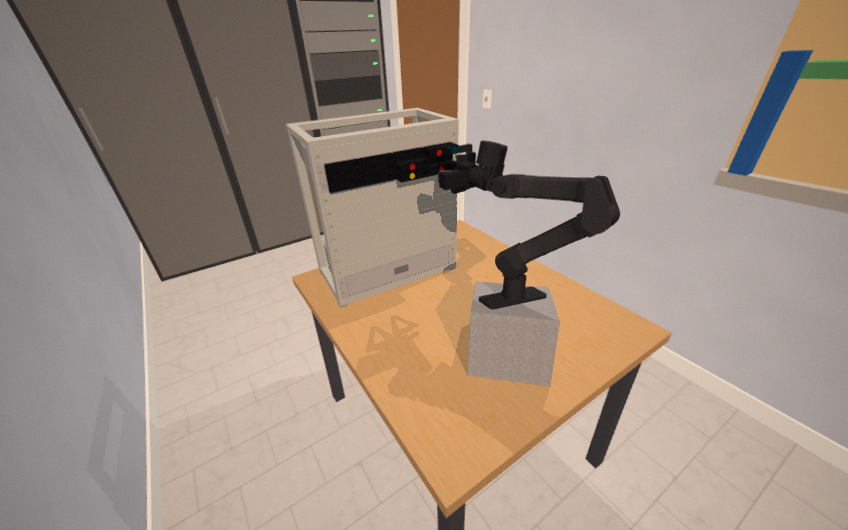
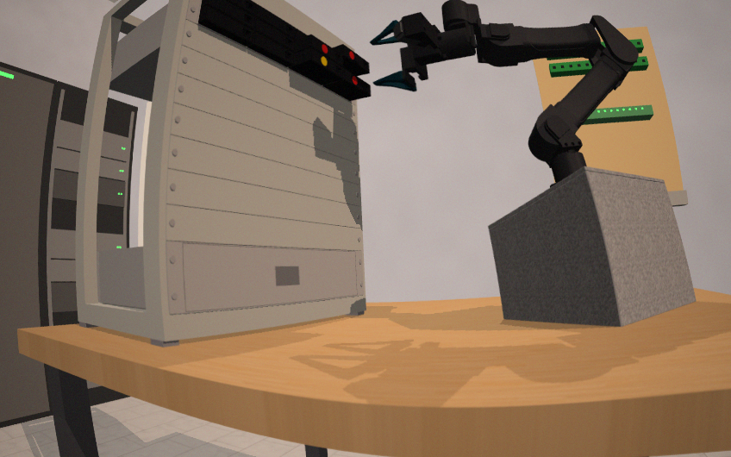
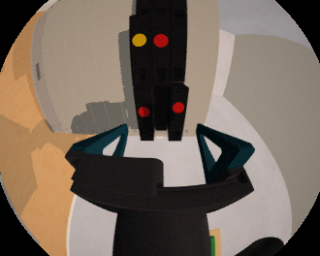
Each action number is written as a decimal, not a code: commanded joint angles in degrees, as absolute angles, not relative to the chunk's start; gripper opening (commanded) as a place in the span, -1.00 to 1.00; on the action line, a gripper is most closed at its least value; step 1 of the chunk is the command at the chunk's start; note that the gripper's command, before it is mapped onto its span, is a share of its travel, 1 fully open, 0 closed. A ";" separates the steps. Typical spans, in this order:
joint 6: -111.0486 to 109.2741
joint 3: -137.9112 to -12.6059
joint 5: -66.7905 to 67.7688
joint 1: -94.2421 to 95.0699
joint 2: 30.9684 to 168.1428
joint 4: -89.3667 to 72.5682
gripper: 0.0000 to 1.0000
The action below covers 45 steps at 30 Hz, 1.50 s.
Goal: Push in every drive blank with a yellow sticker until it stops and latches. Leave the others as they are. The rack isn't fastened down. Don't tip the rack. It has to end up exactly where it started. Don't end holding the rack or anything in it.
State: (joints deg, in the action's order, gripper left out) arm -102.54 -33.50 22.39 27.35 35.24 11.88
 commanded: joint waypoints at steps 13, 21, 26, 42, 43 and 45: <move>-101.91 -34.89 21.85 26.89 34.16 10.92 1.00; -101.91 -34.89 21.85 26.89 34.16 10.92 -1.00; -101.91 -34.89 21.85 26.89 34.16 10.92 -1.00; -101.91 -34.89 21.84 26.89 34.16 10.92 -1.00; -101.91 -34.89 21.85 26.89 34.16 10.92 -1.00; -101.91 -34.89 21.84 26.89 34.16 10.92 -1.00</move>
State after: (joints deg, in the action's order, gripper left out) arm -102.52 -33.50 22.39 27.35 35.24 11.88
